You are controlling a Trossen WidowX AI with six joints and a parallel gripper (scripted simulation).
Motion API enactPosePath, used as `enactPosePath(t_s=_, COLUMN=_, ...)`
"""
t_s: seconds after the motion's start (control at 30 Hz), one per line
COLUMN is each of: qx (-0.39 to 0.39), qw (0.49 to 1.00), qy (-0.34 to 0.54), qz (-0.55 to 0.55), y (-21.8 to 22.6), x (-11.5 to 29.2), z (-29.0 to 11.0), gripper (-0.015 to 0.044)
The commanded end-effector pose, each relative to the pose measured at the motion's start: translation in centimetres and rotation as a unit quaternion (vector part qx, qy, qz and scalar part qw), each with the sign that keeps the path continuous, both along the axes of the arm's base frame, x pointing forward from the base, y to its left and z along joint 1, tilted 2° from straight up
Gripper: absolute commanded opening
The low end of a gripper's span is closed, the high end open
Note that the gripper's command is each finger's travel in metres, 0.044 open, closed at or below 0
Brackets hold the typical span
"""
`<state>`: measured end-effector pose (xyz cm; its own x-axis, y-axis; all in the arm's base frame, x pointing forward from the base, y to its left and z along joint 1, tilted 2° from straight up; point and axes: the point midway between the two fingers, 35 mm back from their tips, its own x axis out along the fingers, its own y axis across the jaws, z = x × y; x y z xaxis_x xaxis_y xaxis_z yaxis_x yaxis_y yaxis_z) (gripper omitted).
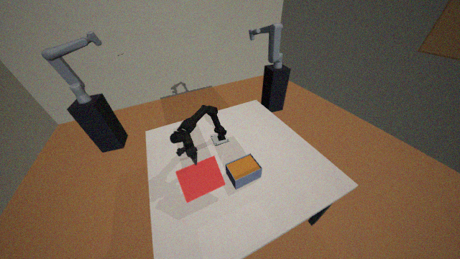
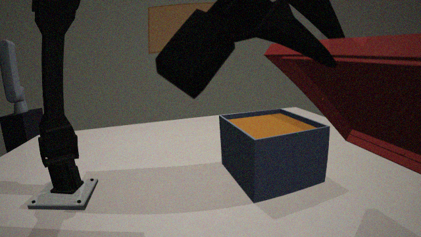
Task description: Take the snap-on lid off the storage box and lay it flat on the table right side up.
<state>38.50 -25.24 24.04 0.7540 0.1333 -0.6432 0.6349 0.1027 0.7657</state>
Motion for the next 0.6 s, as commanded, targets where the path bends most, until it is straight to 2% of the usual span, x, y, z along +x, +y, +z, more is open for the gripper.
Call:
enactPosePath(t_s=0.0, qx=-0.002, qw=1.0, qy=-0.006, qz=0.003, y=0.1, x=0.1, z=-0.1, gripper=0.0)
enactPosePath(t_s=0.57, qx=-0.002, qw=1.0, qy=-0.006, qz=0.003, y=0.1, x=0.1, z=-1.5, gripper=0.0)
